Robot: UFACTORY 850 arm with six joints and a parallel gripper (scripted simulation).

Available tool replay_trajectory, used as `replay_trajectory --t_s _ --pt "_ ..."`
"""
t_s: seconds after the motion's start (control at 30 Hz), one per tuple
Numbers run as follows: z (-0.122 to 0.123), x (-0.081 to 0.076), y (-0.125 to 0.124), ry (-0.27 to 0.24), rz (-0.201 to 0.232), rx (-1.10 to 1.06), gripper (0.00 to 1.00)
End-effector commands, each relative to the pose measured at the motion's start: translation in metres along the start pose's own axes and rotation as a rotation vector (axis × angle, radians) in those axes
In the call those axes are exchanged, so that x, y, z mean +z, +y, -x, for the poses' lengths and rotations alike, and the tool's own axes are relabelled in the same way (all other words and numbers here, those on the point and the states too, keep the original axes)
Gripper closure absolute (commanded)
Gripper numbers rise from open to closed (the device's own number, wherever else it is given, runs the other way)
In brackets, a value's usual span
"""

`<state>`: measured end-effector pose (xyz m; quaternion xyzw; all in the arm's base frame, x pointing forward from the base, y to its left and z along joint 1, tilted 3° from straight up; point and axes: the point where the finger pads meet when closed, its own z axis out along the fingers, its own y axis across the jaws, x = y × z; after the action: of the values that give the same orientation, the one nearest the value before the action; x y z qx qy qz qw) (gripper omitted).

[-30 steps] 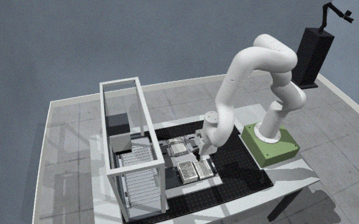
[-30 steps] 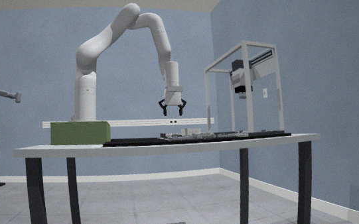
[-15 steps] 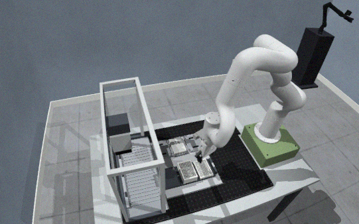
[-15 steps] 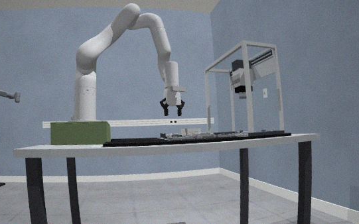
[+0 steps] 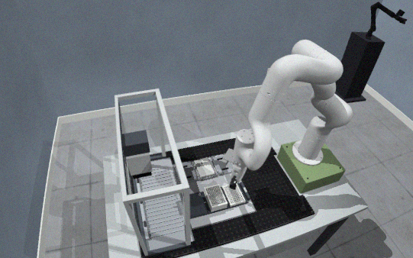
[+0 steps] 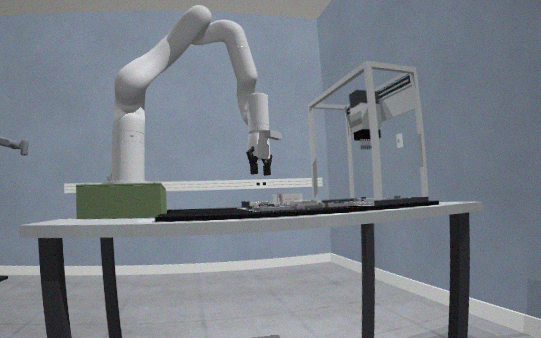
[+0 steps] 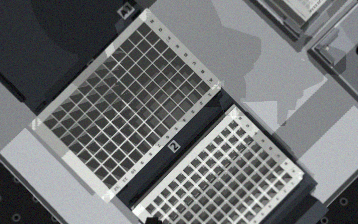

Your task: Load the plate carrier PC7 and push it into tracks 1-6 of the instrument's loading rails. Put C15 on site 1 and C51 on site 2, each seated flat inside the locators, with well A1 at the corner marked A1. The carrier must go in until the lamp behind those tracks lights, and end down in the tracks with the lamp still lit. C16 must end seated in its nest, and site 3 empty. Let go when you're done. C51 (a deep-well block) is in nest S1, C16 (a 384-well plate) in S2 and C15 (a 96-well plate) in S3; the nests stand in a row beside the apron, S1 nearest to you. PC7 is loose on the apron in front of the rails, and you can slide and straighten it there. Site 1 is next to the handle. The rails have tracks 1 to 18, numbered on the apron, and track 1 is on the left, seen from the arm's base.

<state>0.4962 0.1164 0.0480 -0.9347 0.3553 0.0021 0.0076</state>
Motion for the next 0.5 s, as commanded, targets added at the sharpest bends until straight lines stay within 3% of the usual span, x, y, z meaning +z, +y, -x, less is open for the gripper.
replay_trajectory --t_s 0.0,0.47 --pt "-0.0005 -0.0007 -0.0007 -0.021 -0.021 -0.16 0.0" --pt "-0.0005 -0.0007 -0.0007 -0.017 -0.025 -0.56 0.0"
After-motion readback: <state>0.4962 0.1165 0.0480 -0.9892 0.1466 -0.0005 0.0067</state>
